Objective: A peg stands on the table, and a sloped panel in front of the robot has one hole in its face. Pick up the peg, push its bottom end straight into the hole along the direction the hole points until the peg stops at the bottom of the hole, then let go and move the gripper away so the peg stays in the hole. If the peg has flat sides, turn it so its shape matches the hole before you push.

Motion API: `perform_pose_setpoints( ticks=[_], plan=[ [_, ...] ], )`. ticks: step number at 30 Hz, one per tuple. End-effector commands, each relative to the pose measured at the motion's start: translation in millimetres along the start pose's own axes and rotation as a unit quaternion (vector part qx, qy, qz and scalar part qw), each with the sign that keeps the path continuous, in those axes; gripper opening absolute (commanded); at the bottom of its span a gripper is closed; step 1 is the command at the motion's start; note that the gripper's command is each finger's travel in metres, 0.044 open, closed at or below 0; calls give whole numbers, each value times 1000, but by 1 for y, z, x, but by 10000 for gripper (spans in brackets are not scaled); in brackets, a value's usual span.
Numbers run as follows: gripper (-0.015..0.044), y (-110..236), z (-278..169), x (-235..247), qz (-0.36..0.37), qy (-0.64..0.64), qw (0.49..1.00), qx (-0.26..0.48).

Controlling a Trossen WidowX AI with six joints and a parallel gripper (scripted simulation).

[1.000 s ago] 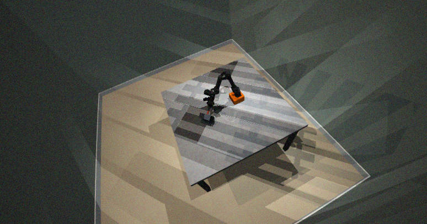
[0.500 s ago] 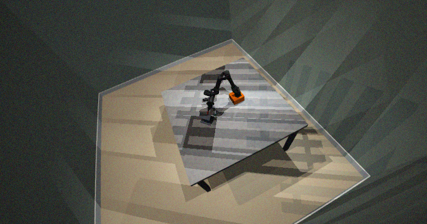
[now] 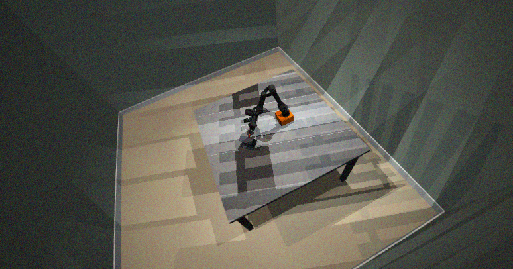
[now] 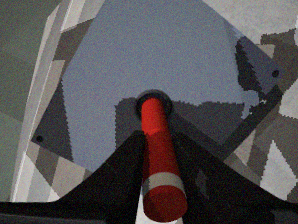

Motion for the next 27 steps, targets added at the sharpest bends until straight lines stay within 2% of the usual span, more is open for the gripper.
perform_pose_setpoints(
  ticks=[1, 27],
  plan=[
    [0, -2, 1, 0, -1, 1, 1000, -2],
    [0, -16, 0, 0, -1, 1, 1000, -3]
  ],
)
Point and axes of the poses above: the point midway between the two fingers, 35 mm back from their tips, its own y axis back along the fingers, its own x axis across the jaws, z = x × y, the point moved 8 cm from there along y, back along the fingers, and after that the axes turned 9 degrees about y, right-handed, at the moved point
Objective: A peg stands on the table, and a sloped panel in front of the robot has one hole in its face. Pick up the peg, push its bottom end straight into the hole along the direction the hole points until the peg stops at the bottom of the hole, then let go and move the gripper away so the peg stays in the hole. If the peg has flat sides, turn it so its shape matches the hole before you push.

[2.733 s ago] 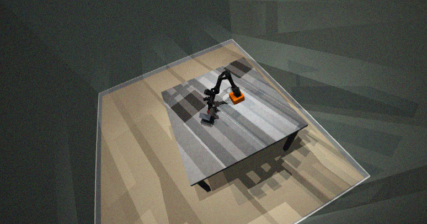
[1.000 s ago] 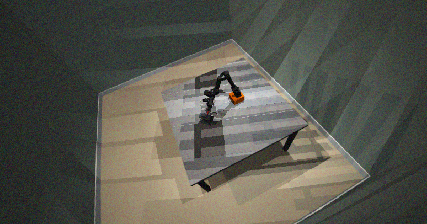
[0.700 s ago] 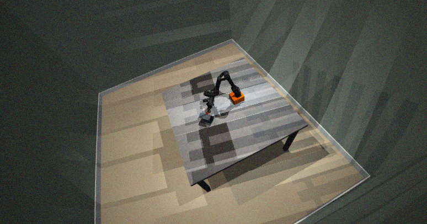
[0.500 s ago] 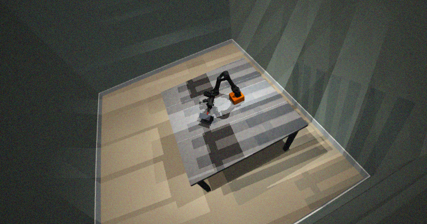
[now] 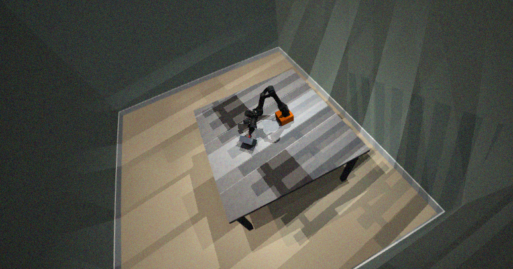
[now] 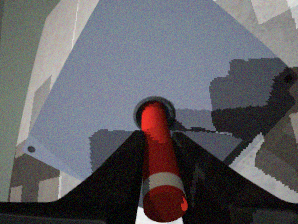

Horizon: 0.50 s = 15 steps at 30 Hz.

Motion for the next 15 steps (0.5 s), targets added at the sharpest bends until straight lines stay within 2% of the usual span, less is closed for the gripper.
perform_pose_setpoints(
  ticks=[1, 15],
  plan=[
    [0, -3, 1, 0, -1, 1, 1000, -1],
    [0, -8, 2, 0, -1, 1, 1000, -2]
  ],
)
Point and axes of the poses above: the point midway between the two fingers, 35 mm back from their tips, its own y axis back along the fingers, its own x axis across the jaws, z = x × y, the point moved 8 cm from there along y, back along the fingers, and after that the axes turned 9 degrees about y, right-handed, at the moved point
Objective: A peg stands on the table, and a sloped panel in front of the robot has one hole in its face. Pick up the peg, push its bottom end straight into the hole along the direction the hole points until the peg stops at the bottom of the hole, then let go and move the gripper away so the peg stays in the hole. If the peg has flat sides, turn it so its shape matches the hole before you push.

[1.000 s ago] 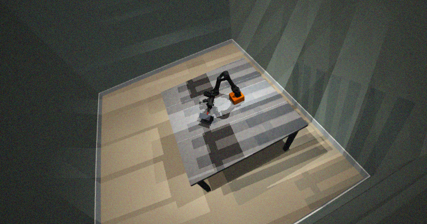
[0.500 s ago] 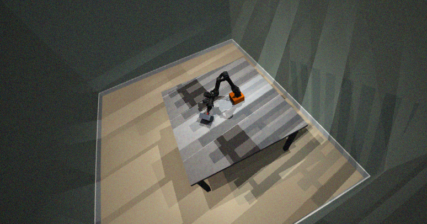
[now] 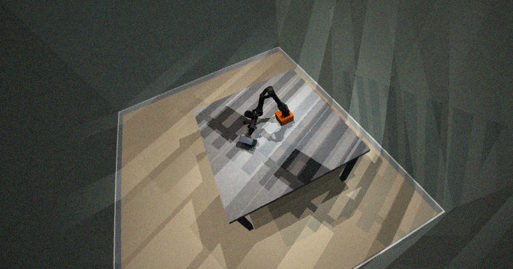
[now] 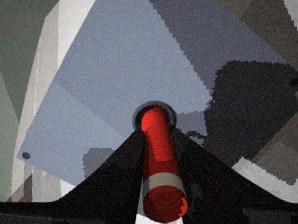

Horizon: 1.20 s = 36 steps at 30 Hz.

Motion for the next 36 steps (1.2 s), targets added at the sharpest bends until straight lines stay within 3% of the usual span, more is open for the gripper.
perform_pose_setpoints(
  ticks=[1, 13, 30, 36],
  plan=[
    [0, -2, 2, 0, -1, 1, 1000, -2],
    [0, -1, 0, 0, 0, 0, 1000, 1],
    [440, 2, 1, 0, 0, 0, 1000, 1],
    [440, 11, 2, -1, -2, 1, 1000, 2]
  ],
)
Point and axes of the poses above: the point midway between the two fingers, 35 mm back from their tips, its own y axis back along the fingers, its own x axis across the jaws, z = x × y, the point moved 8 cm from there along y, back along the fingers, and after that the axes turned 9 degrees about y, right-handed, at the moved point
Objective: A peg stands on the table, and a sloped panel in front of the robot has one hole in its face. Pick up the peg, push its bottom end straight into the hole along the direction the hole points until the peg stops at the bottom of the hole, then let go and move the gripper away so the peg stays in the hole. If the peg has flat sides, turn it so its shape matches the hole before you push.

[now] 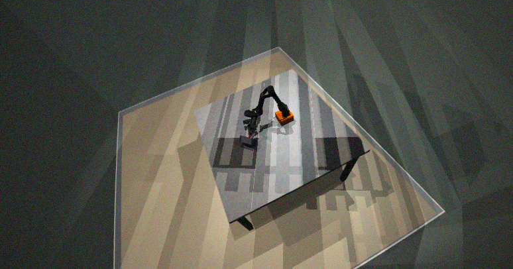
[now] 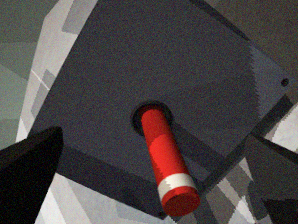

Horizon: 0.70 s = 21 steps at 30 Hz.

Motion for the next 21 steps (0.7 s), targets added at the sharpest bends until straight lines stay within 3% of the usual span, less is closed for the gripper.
perform_pose_setpoints(
  ticks=[1, 21],
  plan=[
    [440, 7, 0, 0, 0, 0, 1000, 1],
    [440, 39, 3, -4, -3, 2, 1000, 3]
  ],
)
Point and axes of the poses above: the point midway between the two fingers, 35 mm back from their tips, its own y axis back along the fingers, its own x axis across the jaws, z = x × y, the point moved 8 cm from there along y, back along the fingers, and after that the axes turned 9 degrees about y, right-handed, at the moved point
